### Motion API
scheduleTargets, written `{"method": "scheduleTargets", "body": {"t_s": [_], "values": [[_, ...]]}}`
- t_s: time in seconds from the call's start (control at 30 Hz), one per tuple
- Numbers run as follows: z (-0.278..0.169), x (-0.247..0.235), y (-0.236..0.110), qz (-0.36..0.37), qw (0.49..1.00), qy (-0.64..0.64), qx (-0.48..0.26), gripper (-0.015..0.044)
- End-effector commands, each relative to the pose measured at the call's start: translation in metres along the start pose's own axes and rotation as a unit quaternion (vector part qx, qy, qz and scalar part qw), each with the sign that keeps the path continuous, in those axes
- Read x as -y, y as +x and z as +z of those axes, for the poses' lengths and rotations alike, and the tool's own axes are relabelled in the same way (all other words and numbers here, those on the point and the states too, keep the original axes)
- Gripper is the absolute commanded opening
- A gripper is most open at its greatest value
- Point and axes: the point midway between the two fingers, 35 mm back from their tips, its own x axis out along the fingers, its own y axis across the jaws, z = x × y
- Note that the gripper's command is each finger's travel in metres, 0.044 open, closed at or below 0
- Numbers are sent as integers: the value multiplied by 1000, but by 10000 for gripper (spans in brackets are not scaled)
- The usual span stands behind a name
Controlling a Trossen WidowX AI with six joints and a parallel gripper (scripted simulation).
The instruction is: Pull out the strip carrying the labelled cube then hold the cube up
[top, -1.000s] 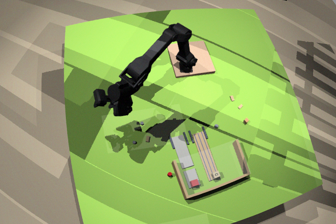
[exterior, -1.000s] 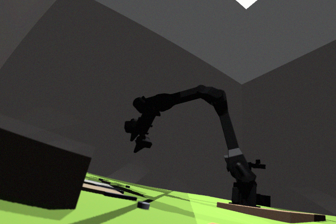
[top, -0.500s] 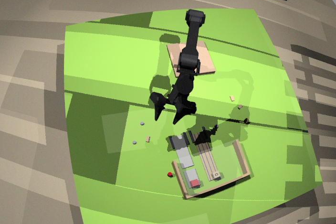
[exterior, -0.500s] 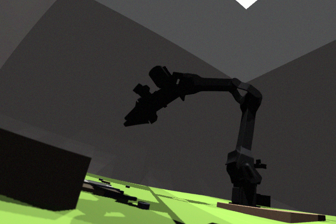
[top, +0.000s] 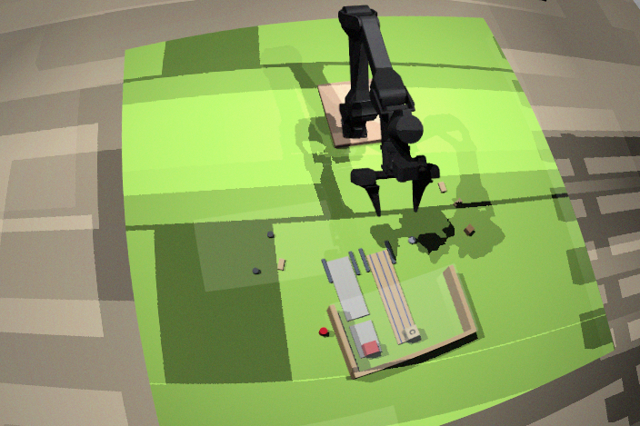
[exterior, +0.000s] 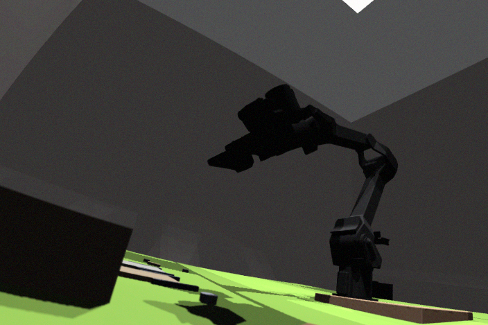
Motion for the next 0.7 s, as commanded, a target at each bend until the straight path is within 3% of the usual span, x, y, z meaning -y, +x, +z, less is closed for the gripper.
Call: {"method": "scheduleTargets", "body": {"t_s": [0.0, 0.47, 0.67], "values": [[-2, -6, -2, 10, 1000, 9, 5, 400], [-2, -6, -2, 10, 1000, 9, 5, 400], [-2, -4, 25, 11, 995, -6, -96, 242]]}}
